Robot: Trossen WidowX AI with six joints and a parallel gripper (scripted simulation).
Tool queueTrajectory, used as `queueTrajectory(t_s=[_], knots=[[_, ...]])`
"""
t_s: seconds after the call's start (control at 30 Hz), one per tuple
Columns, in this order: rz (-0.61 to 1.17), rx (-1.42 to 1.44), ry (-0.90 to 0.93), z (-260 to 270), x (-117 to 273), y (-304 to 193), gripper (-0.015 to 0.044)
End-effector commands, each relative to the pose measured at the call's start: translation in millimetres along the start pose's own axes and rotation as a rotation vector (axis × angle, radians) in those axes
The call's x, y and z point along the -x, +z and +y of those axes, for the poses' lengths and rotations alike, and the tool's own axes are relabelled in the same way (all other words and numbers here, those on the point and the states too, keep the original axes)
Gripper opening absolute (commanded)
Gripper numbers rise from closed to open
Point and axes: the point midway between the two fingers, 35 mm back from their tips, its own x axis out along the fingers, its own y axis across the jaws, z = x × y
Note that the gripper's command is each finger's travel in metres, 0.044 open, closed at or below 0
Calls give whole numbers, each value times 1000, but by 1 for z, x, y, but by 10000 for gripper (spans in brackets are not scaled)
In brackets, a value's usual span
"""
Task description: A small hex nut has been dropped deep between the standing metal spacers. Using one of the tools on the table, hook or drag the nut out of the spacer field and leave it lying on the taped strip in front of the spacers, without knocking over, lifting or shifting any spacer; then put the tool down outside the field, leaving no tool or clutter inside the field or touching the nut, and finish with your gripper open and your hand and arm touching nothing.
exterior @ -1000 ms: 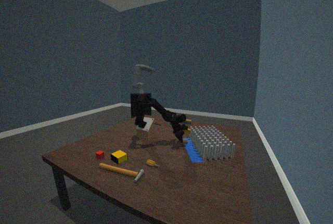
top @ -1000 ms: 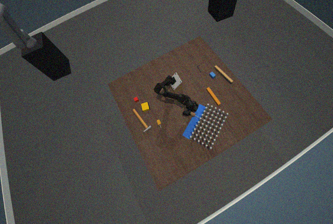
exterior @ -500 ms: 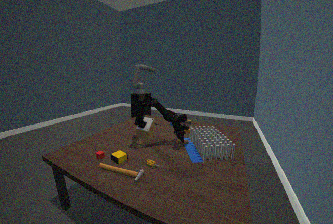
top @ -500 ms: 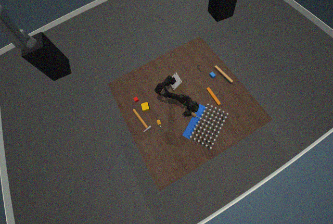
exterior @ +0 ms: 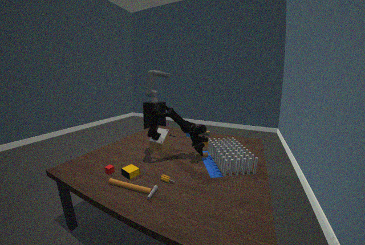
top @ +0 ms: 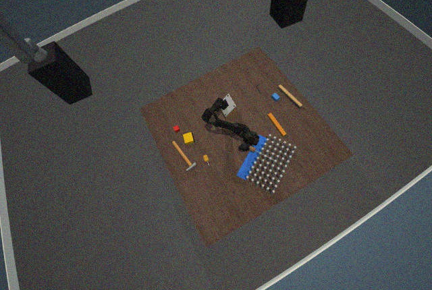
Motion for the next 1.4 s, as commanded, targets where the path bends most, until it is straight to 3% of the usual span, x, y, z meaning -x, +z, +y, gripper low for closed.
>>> queueTrajectory(t_s=[0.0,1.37], knots=[[-6,-8,-7,-2,1,5,0],[-8,-9,-7,-2,-7,27,0]])
